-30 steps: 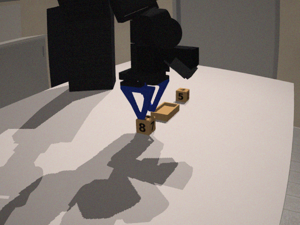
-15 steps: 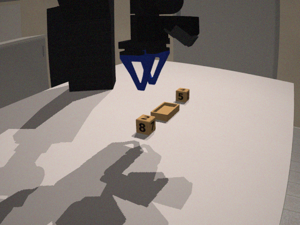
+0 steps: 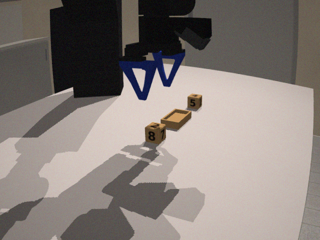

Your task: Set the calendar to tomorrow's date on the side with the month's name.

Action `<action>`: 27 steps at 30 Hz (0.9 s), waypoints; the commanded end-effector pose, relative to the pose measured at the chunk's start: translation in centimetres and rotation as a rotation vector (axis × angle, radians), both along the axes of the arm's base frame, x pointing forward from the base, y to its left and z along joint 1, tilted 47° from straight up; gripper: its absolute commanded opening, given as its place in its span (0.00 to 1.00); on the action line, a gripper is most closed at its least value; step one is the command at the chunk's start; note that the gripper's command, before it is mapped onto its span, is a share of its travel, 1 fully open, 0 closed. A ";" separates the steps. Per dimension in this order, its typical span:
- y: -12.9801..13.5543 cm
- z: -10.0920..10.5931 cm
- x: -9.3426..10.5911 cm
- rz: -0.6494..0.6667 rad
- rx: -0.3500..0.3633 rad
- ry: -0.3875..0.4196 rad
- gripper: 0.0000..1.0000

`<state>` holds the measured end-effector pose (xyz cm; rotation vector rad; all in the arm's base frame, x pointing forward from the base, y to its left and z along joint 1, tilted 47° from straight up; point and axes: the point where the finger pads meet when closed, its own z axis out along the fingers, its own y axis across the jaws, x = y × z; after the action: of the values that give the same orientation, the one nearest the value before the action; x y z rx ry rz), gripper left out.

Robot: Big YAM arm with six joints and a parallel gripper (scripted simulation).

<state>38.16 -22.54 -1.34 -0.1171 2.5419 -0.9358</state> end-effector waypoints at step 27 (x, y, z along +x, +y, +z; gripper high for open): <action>16.9 -14.5 2.0 0.016 0.007 -0.005 1.00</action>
<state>40.88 -8.46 -13.85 -0.2123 2.5571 -0.9735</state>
